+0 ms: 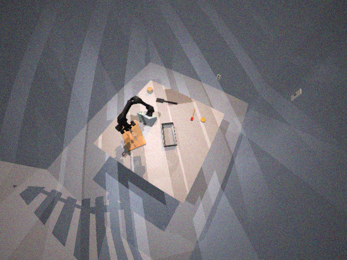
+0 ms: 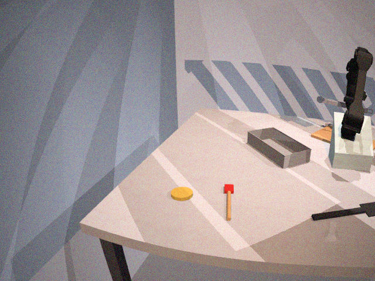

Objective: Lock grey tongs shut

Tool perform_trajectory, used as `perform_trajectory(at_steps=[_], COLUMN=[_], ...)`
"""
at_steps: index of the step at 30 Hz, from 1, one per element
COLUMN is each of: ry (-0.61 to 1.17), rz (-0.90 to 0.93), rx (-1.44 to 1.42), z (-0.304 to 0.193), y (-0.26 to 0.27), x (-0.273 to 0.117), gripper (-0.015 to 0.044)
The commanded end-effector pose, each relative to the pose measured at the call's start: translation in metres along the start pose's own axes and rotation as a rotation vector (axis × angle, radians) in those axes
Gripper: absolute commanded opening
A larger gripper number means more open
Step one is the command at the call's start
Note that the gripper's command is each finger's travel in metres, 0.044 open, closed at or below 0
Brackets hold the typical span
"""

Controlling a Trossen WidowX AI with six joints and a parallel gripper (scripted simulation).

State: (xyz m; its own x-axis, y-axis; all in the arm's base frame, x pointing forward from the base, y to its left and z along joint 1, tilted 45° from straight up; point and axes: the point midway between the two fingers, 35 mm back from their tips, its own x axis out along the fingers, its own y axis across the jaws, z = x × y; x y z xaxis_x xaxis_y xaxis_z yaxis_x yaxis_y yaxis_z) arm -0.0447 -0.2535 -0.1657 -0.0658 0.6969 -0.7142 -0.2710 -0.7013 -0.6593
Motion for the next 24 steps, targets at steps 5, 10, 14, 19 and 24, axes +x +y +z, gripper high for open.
perform_trajectory(at_steps=[5, 10, 14, 19, 24], ry=[-0.012, -0.012, -0.012, -0.012, -0.012], rz=[0.028, 0.028, 0.028, 0.028, 0.028], rx=[0.015, 0.016, 0.016, 0.016, 0.016], z=[0.002, 0.003, 0.003, 0.003, 0.003], y=[0.004, 0.005, 0.006, 0.007, 0.008], x=[-0.007, -0.001, 0.005, 0.013, 0.022], gripper=[-0.0150, -0.0150, -0.0150, -0.0150, -0.0150])
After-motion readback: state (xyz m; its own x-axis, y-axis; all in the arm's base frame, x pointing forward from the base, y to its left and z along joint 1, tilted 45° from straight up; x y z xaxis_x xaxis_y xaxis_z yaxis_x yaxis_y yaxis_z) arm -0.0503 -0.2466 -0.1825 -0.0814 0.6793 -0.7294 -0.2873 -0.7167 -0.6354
